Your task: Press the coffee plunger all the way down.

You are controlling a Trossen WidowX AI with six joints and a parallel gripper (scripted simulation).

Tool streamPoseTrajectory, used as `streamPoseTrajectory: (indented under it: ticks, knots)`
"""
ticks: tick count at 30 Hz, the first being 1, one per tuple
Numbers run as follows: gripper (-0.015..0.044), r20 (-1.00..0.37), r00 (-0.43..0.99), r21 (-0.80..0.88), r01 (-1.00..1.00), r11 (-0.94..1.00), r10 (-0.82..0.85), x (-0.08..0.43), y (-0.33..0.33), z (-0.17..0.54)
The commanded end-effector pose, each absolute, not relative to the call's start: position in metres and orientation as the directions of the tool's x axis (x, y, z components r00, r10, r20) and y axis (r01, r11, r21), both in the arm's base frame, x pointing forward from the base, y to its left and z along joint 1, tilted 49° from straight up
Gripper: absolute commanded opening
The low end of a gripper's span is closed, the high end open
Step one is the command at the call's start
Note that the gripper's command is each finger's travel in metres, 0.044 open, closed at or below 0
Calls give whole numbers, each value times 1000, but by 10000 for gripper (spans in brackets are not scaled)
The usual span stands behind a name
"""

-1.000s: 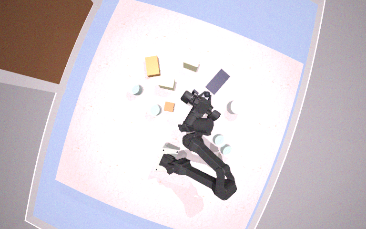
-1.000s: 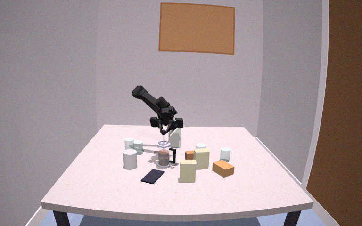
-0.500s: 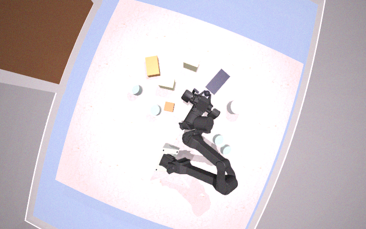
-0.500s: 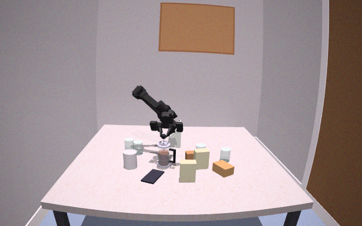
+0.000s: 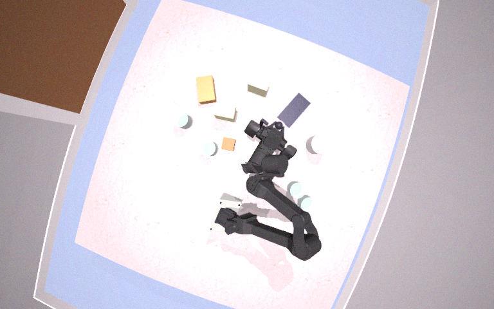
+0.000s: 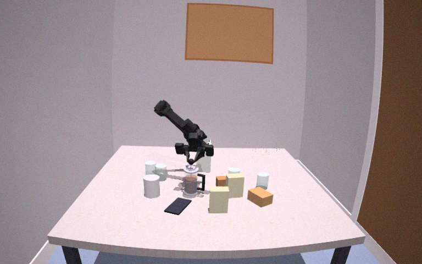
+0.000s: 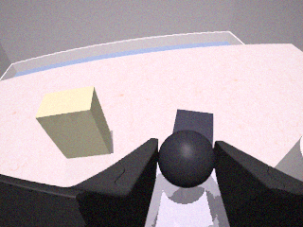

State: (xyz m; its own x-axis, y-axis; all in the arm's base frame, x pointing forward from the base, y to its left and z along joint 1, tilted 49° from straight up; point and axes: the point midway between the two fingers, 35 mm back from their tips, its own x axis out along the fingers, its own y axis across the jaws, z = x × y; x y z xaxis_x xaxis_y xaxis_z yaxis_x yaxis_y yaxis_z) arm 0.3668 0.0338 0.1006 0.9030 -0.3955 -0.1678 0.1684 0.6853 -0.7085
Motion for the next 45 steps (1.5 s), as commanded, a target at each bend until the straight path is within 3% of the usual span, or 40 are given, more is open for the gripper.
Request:
streamPoseTrajectory:
  ticks: [1, 45]
  knots:
    - [122, -184, 886, -727, 170, 665, -426, 366, 26, 94]
    - [122, -178, 891, -720, 171, 673, -417, 373, 31, 96]
